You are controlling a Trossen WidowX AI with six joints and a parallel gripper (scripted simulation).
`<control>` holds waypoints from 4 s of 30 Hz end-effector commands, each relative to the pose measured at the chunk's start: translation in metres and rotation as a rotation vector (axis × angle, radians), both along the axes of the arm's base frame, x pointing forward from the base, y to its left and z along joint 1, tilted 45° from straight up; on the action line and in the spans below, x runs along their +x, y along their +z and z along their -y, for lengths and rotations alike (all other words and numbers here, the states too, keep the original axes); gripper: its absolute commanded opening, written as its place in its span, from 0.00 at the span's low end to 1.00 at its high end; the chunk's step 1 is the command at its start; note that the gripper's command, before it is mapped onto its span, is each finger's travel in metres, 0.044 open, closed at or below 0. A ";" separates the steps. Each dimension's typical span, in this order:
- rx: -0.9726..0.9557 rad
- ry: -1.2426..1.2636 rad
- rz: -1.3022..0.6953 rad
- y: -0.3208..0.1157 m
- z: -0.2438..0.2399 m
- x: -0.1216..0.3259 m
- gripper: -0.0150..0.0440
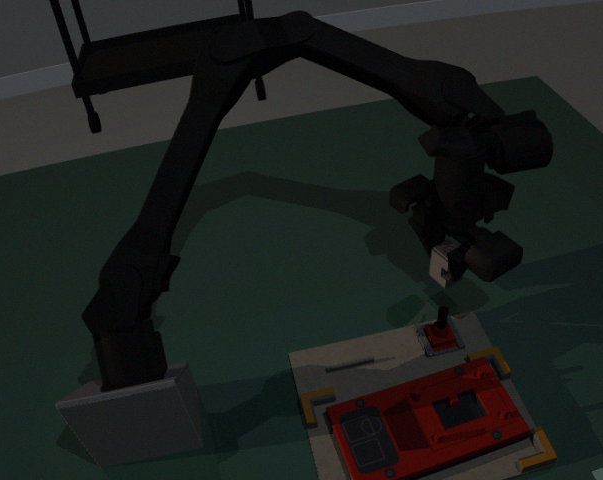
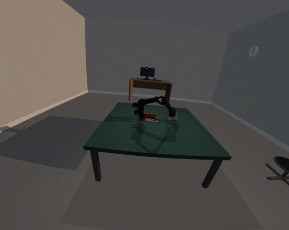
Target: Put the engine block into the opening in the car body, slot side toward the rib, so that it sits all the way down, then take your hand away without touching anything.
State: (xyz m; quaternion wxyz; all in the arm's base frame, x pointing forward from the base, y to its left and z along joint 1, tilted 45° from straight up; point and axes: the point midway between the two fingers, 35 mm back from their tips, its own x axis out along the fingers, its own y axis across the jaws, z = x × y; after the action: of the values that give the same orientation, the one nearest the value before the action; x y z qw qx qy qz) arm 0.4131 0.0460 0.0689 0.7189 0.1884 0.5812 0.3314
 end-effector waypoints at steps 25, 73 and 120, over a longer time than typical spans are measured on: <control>-0.006 -0.002 0.010 0.062 0.067 -0.016 0.25; 0.189 -0.482 0.526 0.049 0.055 -0.034 0.25; 0.193 -0.483 0.526 -0.030 -0.011 -0.014 0.25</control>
State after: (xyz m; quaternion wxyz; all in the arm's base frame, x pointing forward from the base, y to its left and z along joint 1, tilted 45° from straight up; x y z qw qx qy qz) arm 0.3991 0.0537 0.0453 0.8811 0.2911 0.2792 0.2468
